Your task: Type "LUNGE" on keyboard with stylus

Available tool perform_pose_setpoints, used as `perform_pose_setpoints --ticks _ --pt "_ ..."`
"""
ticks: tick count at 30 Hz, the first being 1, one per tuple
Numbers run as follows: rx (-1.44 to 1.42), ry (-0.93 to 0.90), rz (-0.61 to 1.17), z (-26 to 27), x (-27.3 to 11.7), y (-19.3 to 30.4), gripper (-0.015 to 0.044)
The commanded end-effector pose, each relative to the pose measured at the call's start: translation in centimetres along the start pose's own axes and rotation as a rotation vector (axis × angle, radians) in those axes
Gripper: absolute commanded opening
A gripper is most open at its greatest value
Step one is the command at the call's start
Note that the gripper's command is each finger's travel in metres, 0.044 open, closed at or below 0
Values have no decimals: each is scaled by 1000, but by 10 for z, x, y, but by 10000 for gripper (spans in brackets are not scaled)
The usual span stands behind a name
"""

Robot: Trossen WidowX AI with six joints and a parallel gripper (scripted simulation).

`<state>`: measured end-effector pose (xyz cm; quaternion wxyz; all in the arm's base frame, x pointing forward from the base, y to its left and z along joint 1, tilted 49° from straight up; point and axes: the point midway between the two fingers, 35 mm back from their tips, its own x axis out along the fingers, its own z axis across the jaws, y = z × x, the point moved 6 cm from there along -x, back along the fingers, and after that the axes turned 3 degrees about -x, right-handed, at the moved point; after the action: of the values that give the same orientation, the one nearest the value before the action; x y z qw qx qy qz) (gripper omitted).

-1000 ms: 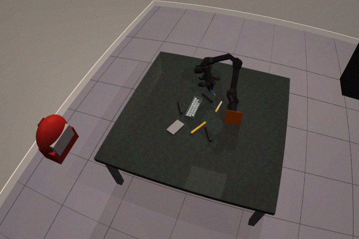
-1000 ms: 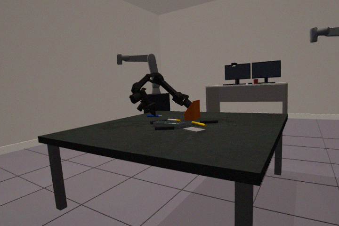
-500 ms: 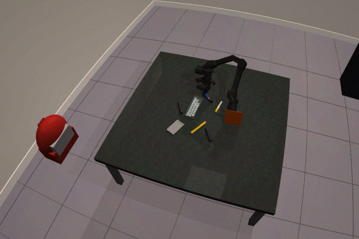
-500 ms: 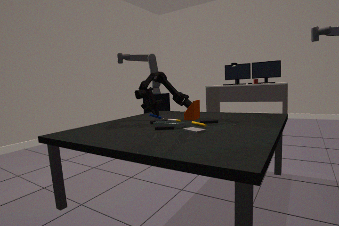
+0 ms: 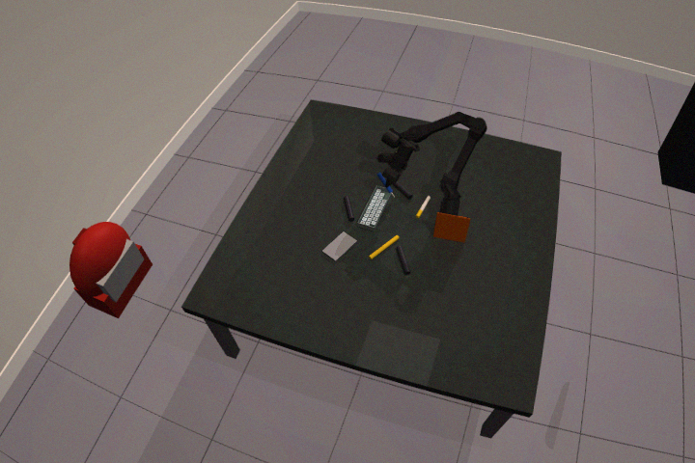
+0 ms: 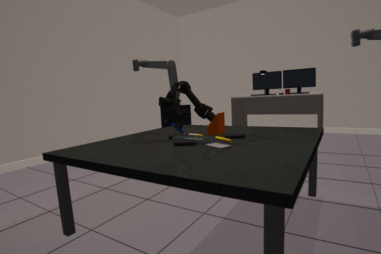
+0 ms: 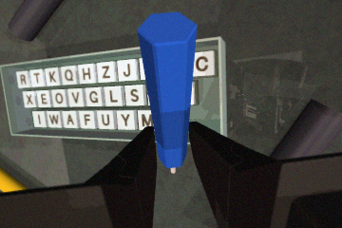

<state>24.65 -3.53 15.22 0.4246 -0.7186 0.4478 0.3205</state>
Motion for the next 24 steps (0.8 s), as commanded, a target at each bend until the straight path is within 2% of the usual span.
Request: perform_pose_setpoints --ticks 1,24 --pt "-109 -19 -97 15 2 3 0" --pt "-619 43 -601 72 -2 20 0"
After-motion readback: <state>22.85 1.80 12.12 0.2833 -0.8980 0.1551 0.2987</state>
